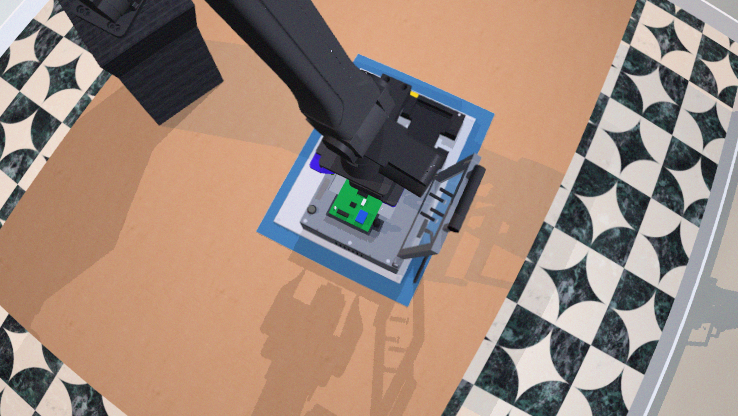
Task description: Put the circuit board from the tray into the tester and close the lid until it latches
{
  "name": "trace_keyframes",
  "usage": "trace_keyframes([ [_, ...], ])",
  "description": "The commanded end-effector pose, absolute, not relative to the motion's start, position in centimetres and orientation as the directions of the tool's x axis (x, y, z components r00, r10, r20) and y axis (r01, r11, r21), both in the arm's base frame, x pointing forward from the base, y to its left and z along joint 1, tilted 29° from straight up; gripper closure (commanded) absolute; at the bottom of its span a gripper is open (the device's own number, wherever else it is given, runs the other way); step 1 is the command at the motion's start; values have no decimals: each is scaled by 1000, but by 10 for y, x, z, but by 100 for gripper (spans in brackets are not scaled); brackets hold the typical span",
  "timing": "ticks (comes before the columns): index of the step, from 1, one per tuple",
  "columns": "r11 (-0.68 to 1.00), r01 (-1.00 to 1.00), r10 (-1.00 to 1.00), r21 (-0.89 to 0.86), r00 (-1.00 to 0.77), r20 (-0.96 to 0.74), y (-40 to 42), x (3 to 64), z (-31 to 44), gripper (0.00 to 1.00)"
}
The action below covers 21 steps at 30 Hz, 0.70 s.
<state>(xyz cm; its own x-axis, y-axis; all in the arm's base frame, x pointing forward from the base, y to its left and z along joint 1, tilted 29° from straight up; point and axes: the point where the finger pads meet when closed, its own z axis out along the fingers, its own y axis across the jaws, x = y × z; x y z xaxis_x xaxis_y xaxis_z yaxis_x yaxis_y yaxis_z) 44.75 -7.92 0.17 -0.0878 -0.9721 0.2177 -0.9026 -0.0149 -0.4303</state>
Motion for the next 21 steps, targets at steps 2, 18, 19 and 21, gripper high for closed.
trace_keyframes([
  [2, -23, -895, -974, -446, -81, 212, -65, 440, 29, 8],
  [18, -23, -885, -974, -464, -85, 211, -48, 416, 102, 8],
  [19, -23, -884, -974, -467, -85, 210, -47, 415, 107, 8],
  [21, -23, -882, -974, -471, -86, 210, -45, 412, 118, 8],
])
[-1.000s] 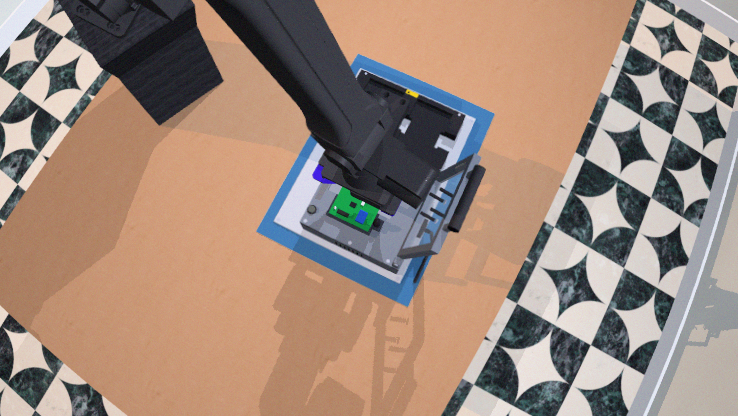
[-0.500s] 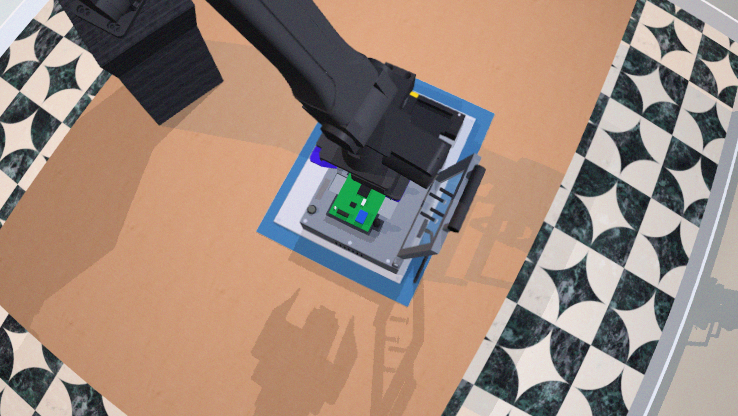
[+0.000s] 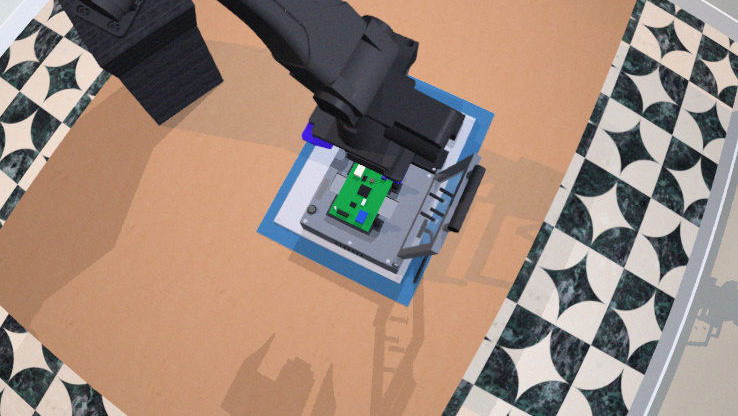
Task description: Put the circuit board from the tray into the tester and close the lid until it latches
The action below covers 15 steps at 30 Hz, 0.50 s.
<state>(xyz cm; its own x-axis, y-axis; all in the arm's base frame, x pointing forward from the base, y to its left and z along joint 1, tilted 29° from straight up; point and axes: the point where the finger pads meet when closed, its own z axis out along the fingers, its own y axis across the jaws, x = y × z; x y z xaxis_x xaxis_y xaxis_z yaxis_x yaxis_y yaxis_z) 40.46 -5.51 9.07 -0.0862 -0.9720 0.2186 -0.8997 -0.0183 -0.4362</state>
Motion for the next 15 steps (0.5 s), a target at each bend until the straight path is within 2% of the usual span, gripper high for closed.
trace_keyframes([
  [1, -23, -882, -974, -471, -86, 210, -45, 412, 118, 8],
  [15, -22, -875, -974, -484, -89, 207, -36, 399, 160, 8],
])
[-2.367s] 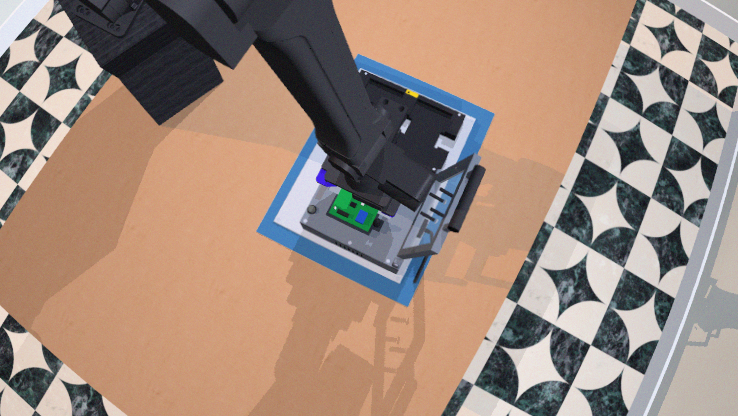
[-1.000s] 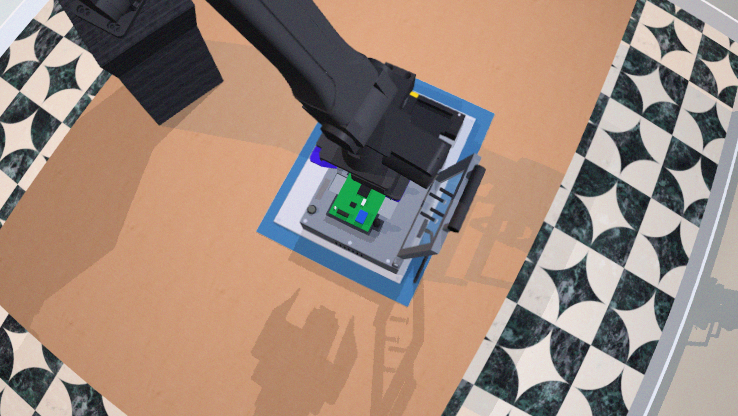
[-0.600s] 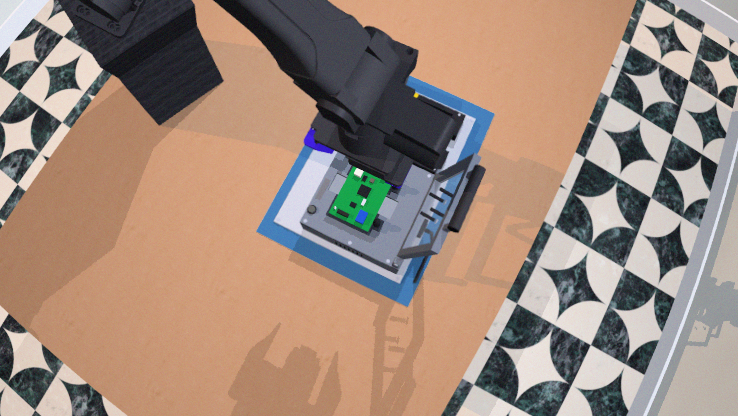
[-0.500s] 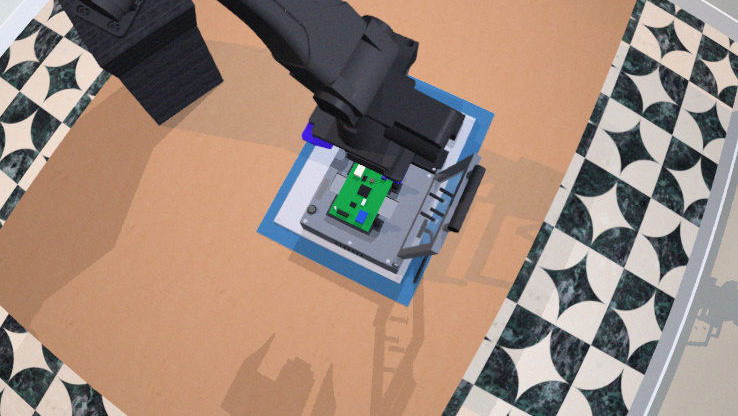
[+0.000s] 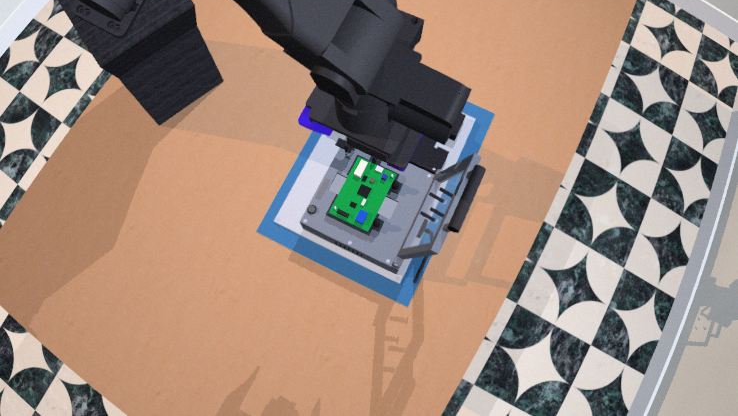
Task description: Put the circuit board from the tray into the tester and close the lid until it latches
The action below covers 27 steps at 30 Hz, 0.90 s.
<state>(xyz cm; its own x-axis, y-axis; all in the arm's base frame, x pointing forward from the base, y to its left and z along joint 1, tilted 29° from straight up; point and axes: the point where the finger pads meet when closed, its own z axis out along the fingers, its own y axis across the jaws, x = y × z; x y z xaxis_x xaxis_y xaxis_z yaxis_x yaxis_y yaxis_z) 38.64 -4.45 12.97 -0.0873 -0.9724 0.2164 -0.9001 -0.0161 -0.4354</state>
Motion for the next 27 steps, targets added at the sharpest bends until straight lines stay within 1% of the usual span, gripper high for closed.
trace_keyframes([
  [1, -22, -875, -974, -484, -89, 206, -35, 398, 161, 8],
  [12, -27, -886, -974, -463, -80, 211, -34, 395, 155, 8],
  [13, -27, -886, -974, -463, -80, 211, -34, 396, 155, 52],
  [27, -29, -886, -974, -464, -79, 211, -34, 397, 154, 52],
])
